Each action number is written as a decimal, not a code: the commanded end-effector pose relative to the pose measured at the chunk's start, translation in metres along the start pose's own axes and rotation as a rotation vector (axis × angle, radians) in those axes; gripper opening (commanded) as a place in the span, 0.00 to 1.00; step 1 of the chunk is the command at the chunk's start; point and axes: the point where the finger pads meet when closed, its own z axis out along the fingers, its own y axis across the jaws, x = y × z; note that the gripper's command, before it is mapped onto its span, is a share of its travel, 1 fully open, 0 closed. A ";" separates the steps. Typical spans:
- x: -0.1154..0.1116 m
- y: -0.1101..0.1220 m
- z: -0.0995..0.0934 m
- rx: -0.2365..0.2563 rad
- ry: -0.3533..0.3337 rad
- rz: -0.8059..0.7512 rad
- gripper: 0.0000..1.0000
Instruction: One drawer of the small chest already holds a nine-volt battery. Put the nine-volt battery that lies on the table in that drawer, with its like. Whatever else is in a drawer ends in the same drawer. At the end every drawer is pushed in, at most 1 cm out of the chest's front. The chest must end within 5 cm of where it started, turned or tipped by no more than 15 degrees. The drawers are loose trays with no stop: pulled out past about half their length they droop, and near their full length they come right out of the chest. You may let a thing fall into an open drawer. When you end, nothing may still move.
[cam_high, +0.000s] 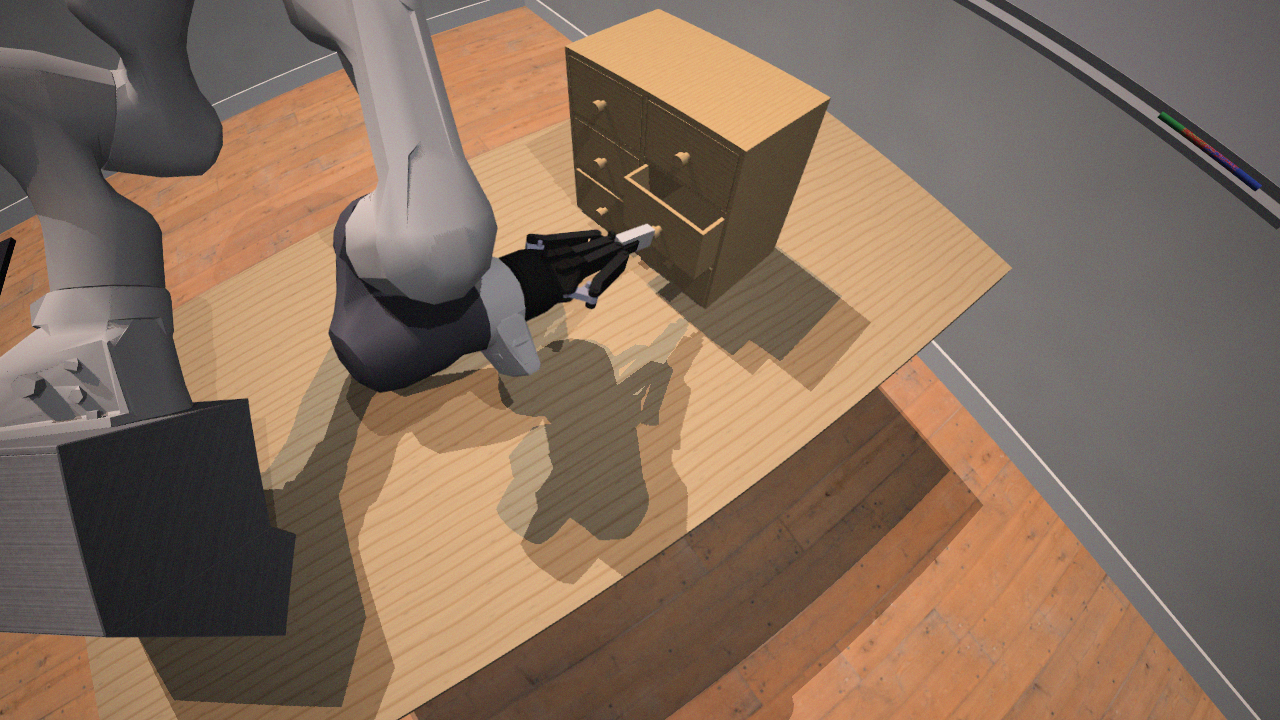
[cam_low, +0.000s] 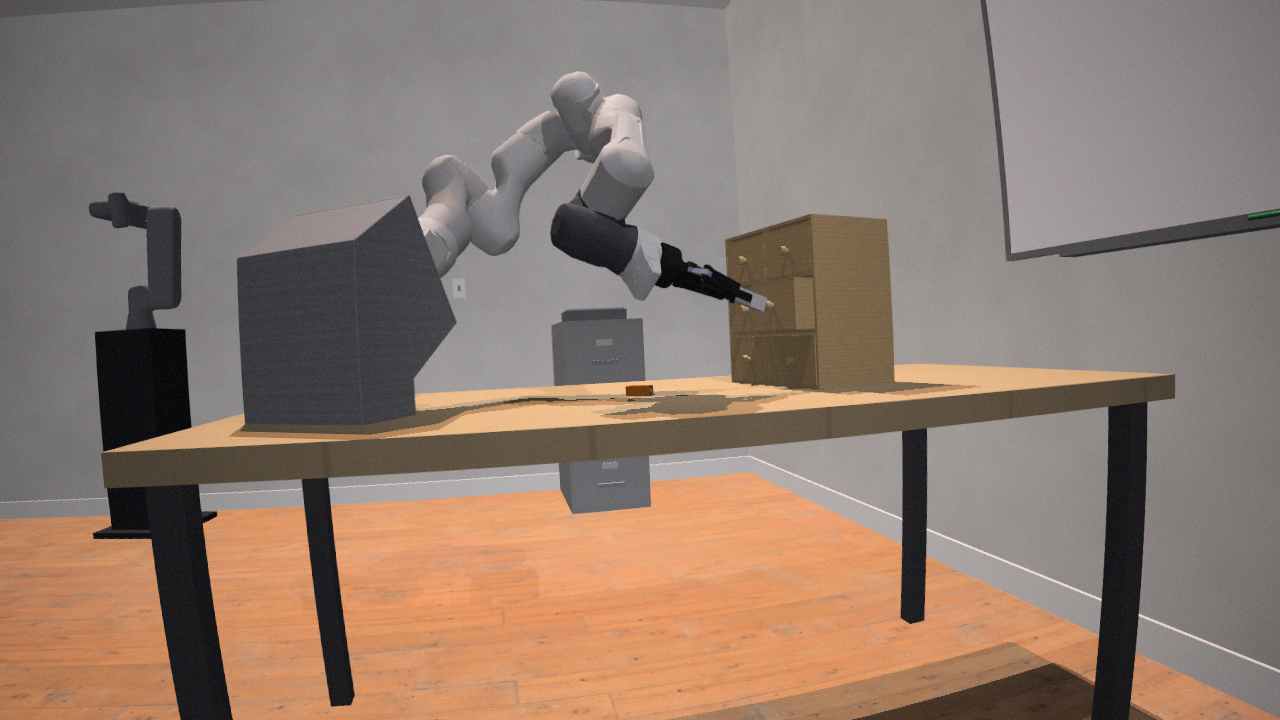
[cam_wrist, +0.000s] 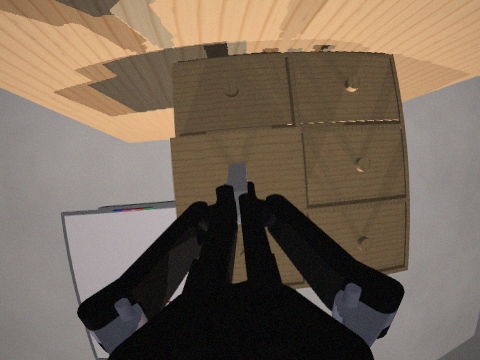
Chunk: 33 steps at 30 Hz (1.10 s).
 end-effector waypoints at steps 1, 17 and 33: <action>-0.002 -0.002 0.008 0.007 0.003 0.015 0.00; -0.009 -0.003 0.028 0.007 0.003 0.015 0.00; -0.013 -0.003 0.038 0.007 0.003 0.015 0.00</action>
